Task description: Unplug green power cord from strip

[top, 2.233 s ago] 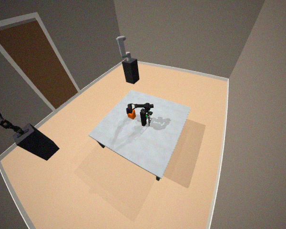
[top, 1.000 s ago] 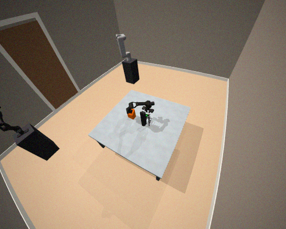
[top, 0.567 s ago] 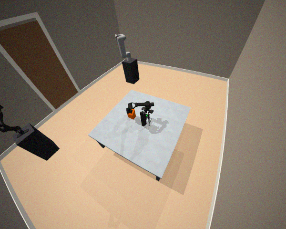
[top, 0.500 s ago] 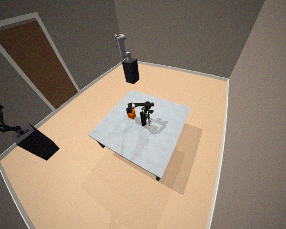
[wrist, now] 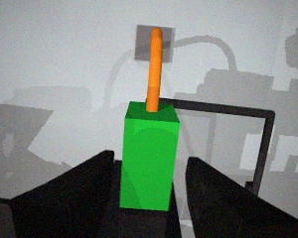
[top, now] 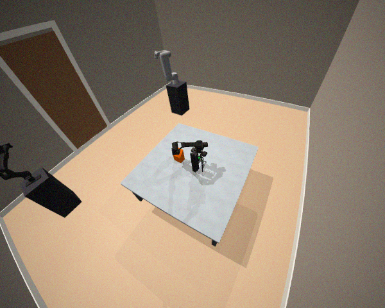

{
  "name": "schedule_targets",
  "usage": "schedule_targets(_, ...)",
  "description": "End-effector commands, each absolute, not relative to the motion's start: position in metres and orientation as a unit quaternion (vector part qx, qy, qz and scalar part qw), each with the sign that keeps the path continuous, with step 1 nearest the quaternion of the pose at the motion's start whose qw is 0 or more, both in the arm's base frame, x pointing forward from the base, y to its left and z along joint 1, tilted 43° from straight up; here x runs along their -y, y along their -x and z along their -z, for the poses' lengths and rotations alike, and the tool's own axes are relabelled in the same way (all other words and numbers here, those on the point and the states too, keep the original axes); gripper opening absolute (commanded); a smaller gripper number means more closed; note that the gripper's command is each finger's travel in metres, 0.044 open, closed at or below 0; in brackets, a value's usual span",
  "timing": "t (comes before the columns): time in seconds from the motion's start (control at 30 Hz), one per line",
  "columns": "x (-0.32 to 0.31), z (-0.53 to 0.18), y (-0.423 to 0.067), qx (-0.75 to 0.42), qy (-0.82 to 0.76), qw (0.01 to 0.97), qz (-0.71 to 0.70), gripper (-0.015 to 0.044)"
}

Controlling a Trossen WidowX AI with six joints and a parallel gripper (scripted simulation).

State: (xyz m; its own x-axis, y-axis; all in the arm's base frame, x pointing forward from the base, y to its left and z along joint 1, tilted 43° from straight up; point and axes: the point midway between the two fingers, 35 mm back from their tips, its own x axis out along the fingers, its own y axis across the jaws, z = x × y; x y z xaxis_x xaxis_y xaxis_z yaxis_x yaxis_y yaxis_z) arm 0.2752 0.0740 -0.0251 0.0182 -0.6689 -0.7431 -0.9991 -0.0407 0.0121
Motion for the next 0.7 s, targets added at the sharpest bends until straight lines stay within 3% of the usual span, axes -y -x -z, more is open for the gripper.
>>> schedule_targets(0.0,-0.0693,0.0213,-0.2745,-0.634,0.659,0.275,-0.298,0.0160)
schedule_targets(0.47,-0.0610,0.0300,-0.2748,-0.634,0.659,0.275,-0.297,0.0160)
schedule_targets(0.6,-0.0631,0.0283,-0.2755,-0.634,0.657,0.279,-0.296,0.0055)
schedule_targets(0.67,-0.0631,0.0283,-0.2755,-0.634,0.657,0.279,-0.296,0.0042)
